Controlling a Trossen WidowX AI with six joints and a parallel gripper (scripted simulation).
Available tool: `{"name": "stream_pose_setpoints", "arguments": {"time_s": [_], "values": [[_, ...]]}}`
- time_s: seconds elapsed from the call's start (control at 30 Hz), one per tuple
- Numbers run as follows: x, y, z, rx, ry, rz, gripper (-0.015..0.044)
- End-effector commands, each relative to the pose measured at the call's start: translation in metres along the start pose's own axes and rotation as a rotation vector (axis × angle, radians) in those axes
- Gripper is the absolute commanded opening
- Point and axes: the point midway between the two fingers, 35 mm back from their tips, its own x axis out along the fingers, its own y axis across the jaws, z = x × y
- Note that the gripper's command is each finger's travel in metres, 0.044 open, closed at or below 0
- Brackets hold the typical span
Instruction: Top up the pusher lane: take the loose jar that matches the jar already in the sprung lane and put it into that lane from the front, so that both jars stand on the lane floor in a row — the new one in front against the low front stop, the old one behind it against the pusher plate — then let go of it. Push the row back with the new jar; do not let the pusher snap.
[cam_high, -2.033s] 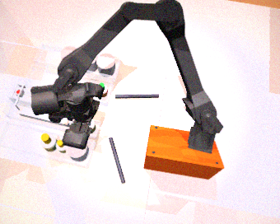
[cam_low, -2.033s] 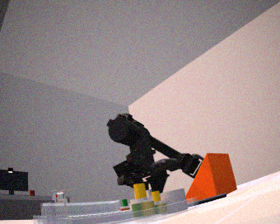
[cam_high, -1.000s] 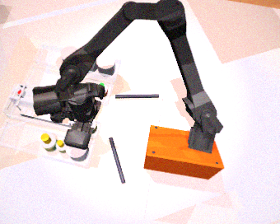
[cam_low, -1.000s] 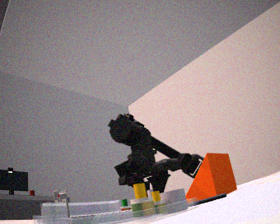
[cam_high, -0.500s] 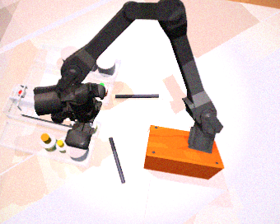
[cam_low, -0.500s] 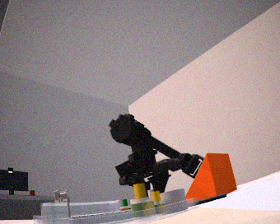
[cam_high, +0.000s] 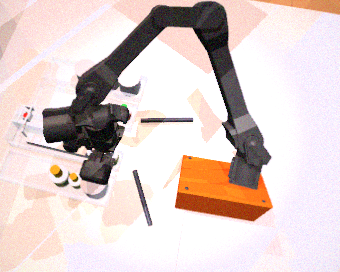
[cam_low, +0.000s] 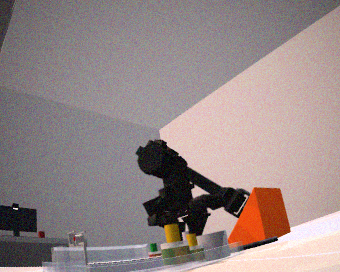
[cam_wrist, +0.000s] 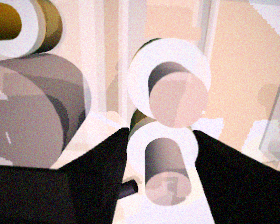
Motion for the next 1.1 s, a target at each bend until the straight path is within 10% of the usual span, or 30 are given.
{"name": "stream_pose_setpoints", "arguments": {"time_s": [0.0, 1.07], "values": [[0.0003, -0.0012, -0.0007, 0.007, -0.002, -0.007, 0.0000], [0.0004, -0.0011, -0.0037, 0.007, -0.002, -0.007, 0.0000]]}}
